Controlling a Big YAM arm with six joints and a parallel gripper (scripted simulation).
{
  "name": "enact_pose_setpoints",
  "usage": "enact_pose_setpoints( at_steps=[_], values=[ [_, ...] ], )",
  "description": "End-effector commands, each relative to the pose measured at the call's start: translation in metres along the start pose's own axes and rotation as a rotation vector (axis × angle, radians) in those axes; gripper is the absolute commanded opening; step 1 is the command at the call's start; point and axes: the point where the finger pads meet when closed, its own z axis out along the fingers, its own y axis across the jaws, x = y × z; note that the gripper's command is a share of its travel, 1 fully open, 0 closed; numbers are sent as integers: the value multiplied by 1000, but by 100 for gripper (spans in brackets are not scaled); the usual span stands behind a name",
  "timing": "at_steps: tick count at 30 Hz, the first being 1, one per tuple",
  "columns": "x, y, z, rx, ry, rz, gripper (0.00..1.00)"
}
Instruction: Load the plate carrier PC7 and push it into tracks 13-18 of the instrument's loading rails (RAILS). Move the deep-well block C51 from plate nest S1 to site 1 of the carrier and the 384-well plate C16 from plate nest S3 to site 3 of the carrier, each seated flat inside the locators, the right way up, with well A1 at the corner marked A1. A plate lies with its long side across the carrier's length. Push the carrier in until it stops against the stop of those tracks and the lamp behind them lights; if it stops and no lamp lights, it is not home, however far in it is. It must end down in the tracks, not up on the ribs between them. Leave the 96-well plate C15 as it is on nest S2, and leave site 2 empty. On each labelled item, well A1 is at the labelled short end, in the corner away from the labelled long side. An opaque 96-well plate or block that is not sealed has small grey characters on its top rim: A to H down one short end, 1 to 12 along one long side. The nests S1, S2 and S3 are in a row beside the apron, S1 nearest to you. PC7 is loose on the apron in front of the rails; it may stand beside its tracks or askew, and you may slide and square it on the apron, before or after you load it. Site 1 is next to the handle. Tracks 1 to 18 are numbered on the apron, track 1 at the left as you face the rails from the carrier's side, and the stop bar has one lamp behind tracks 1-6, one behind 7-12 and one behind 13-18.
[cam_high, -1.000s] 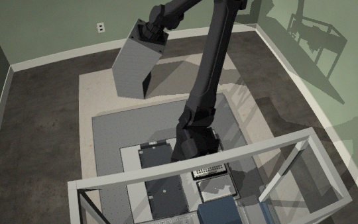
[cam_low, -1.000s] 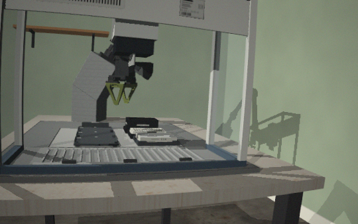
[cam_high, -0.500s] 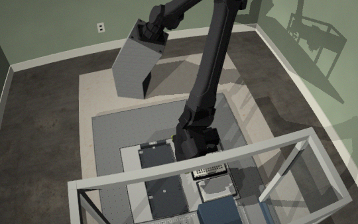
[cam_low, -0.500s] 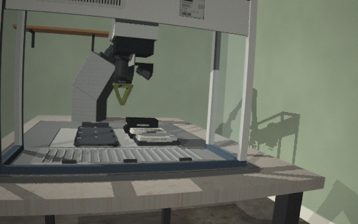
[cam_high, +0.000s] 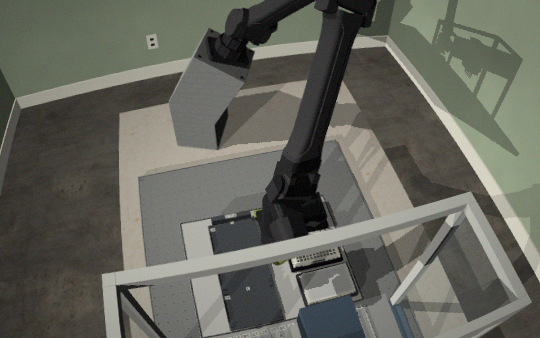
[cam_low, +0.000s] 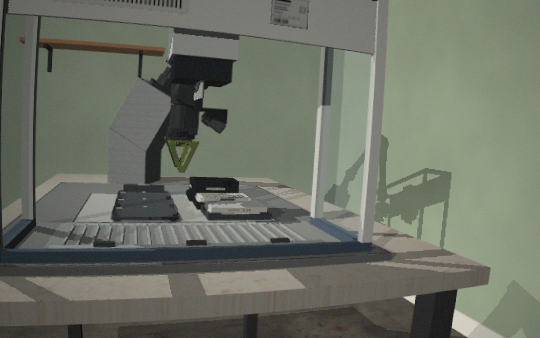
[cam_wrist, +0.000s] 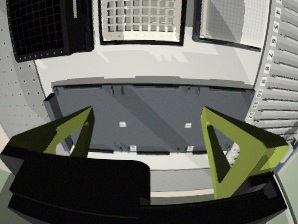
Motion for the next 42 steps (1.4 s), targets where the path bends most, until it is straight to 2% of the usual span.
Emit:
enact_pose_setpoints(
  at_steps=[1,3,4,5,6,17,20,21,22,23,29,30,31,32,33,37,38,42],
  values=[
    [-18,-30,-8,67,-9,-33,100],
    [-18,-30,-8,67,-9,-33,100],
    [-20,-37,-15,87,-10,-38,100],
    [-13,-25,5,52,-7,-24,100],
    [-12,-24,9,47,-6,-24,100],
    [-12,-23,39,45,-7,-22,100],
    [-14,-25,39,52,-8,-26,100],
    [-20,-37,25,85,-11,-35,100],
    [-22,-36,30,80,-12,-39,100],
    [-12,-23,50,44,-7,-22,100],
    [-12,-22,67,43,-7,-21,100],
    [-12,-20,68,40,-7,-20,100],
    [-7,-21,57,46,-6,-16,100],
    [-7,-21,57,46,-6,-16,100],
    [-21,-29,52,69,-12,-34,100],
    [-23,-35,52,77,-14,-38,100],
    [-13,-23,70,45,-8,-22,100],
    [-12,-21,75,41,-7,-20,100]
  ],
)
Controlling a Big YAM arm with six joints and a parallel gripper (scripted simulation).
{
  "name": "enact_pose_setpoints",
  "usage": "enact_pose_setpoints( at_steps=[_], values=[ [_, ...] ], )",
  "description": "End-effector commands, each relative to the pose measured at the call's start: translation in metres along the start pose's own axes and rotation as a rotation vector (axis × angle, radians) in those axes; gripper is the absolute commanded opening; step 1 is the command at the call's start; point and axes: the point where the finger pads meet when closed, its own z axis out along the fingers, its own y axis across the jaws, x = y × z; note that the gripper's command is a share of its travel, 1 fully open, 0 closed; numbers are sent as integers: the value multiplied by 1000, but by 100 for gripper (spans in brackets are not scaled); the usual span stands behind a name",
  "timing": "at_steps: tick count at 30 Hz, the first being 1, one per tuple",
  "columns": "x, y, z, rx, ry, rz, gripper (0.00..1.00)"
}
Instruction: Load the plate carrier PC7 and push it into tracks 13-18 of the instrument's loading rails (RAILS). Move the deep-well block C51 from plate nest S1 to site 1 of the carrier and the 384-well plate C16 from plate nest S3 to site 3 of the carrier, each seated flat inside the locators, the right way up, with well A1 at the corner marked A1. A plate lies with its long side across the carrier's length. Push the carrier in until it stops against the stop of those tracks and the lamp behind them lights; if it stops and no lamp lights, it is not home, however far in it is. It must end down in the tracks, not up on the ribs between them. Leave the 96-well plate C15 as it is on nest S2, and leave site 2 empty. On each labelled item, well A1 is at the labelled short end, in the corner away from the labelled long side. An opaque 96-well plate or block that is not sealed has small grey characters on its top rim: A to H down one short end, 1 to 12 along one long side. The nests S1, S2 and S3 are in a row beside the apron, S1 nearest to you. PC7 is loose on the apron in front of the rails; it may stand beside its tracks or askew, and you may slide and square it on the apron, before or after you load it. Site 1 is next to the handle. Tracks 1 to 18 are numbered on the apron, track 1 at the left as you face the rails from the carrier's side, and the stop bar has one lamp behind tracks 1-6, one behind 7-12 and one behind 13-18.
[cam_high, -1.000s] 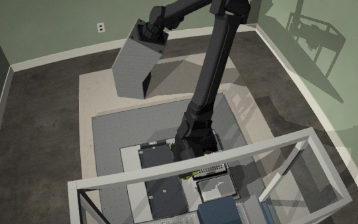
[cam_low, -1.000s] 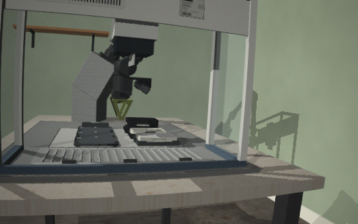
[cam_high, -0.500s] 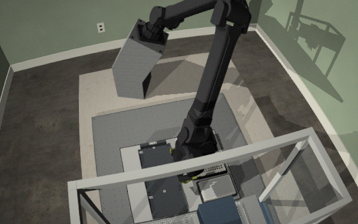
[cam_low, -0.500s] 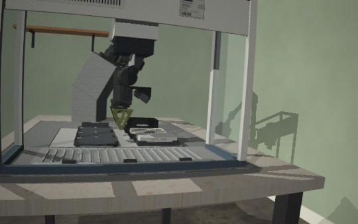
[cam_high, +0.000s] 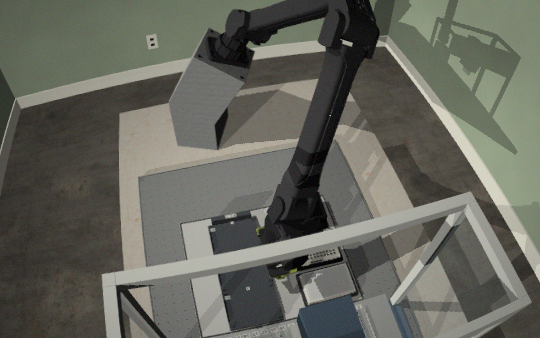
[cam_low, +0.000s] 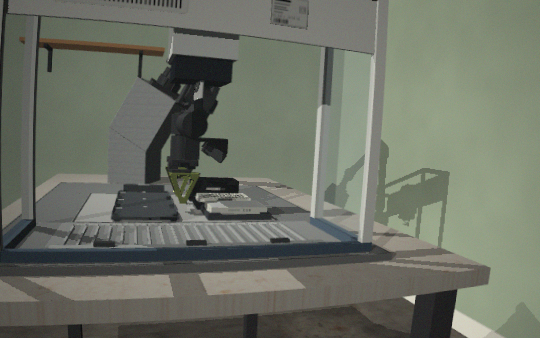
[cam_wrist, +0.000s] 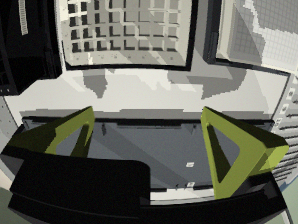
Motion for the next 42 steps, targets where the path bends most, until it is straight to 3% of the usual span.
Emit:
enact_pose_setpoints(
  at_steps=[1,4,7,12,13,14,19,42],
  values=[
    [-8,-13,4,25,-5,-11,100],
    [-15,-22,-3,47,-9,-22,100],
    [-8,-13,11,24,-5,-11,100],
    [-9,-15,12,27,-6,-12,100],
    [-14,-27,-4,61,-10,-23,100],
    [-17,-29,-3,63,-11,-26,100],
    [-13,-20,5,42,-8,-20,100],
    [-7,-19,6,40,-7,5,100]
  ],
)
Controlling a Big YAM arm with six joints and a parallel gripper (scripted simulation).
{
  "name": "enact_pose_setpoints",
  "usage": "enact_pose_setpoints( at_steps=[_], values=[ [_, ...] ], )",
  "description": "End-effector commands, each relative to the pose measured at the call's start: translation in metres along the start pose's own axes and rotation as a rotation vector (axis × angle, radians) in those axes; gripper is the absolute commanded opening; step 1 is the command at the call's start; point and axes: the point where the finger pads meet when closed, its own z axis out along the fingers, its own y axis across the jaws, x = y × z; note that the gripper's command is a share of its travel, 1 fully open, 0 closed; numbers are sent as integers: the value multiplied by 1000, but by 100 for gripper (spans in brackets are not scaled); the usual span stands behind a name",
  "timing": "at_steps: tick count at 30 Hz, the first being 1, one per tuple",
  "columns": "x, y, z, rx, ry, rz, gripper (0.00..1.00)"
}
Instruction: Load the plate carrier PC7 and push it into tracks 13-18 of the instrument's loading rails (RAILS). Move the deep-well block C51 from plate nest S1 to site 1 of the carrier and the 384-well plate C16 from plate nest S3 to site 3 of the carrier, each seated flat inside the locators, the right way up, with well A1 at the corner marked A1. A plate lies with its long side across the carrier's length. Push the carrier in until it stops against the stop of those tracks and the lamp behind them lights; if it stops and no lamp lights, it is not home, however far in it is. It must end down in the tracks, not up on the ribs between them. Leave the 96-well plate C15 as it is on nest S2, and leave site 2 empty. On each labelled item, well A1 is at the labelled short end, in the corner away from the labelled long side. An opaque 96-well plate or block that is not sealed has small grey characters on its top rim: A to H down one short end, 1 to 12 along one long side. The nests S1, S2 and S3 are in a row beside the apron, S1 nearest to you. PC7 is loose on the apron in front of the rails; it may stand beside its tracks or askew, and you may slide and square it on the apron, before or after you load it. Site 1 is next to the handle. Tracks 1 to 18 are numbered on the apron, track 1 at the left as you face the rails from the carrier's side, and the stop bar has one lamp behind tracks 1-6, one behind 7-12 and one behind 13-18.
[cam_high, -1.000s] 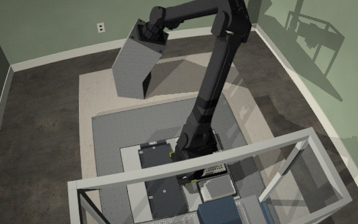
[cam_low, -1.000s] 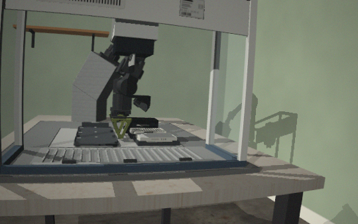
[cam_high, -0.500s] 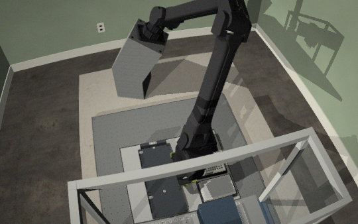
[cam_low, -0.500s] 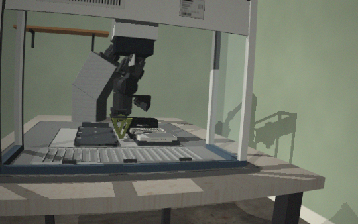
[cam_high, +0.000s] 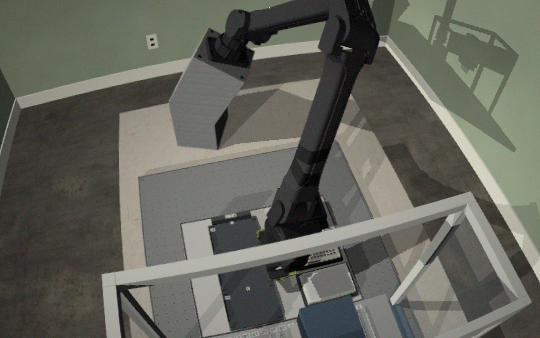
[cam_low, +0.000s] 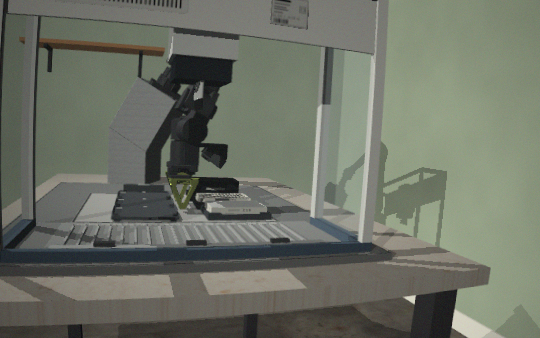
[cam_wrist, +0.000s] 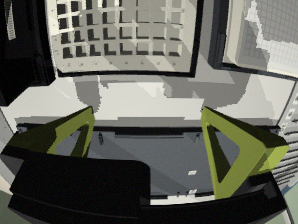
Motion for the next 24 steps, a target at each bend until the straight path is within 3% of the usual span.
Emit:
enact_pose_setpoints(
  at_steps=[1,24],
  values=[
    [-5,-19,-6,39,-6,2,100],
    [13,-22,-11,46,-4,1,100]
  ],
)
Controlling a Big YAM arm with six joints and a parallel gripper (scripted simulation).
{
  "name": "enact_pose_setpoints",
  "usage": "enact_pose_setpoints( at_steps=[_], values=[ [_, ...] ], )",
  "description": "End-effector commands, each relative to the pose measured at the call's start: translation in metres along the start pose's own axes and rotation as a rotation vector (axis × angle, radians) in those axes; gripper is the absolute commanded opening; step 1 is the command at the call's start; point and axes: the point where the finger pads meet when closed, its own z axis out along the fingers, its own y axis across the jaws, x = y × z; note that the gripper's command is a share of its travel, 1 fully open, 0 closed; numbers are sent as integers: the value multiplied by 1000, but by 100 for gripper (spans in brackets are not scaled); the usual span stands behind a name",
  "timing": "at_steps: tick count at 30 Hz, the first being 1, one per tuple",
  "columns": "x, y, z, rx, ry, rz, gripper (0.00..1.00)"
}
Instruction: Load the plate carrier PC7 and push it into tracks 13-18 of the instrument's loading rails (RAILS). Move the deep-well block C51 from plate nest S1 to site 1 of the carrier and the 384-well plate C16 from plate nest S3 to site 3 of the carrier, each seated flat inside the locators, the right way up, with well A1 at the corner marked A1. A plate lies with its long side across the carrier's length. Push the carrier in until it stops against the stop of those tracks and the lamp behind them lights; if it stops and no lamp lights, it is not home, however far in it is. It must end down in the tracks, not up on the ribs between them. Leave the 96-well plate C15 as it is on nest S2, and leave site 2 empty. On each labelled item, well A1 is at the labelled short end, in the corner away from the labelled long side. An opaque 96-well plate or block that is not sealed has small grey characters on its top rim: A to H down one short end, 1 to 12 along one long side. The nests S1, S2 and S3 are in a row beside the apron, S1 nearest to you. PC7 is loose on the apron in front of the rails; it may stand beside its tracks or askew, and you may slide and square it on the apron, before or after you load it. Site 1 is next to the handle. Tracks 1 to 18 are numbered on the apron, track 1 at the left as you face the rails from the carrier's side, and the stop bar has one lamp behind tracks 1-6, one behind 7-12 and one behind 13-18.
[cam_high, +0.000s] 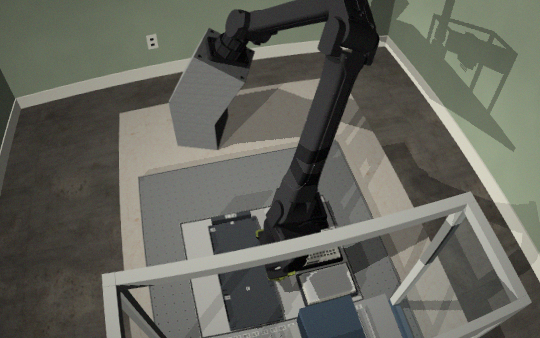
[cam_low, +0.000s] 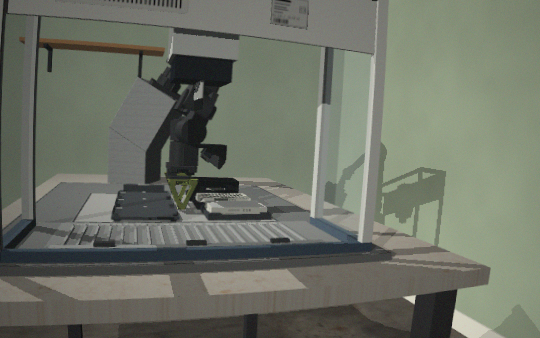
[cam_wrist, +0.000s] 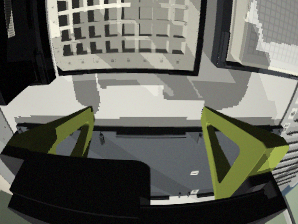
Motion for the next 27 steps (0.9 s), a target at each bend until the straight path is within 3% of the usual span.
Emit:
enact_pose_setpoints(
  at_steps=[1,16,27],
  values=[
    [11,-23,-12,49,-5,-1,100],
    [13,-26,-17,54,-5,-2,100],
    [22,-19,-10,37,-1,4,100]
  ],
)
